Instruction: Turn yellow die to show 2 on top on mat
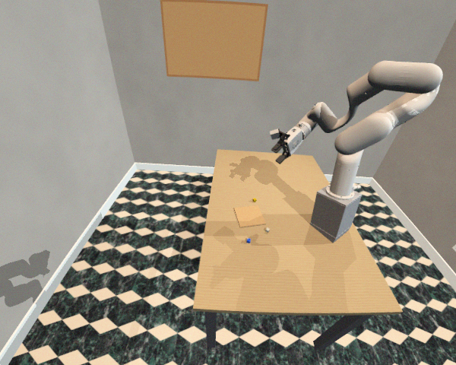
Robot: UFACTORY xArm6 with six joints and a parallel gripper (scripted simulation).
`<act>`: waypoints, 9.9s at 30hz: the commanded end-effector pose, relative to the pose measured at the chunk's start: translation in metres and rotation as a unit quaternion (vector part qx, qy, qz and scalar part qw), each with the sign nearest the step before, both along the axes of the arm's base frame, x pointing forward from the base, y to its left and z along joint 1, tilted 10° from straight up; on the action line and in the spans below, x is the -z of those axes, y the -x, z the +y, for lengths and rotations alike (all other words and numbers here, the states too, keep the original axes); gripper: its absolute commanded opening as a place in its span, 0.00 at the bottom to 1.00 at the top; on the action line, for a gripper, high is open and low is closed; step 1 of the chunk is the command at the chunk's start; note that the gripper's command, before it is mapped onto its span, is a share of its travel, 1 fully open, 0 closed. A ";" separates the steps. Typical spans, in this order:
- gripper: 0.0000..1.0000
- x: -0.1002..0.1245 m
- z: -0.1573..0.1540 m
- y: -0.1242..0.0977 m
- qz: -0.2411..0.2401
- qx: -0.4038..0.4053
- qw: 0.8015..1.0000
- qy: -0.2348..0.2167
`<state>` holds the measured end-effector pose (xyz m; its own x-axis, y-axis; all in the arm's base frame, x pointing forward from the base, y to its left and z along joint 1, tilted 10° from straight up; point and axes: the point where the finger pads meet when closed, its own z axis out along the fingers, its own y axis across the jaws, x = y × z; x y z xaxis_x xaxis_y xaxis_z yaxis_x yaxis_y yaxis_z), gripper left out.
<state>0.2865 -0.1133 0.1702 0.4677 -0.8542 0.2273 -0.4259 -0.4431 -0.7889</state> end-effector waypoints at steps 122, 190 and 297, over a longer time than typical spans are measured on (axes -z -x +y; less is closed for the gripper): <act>1.00 0.248 -0.152 -0.086 0.403 0.045 0.887 0.219; 1.00 0.276 -0.132 -0.087 0.403 0.045 0.887 0.219; 1.00 0.308 0.103 -0.158 0.403 0.045 0.887 0.219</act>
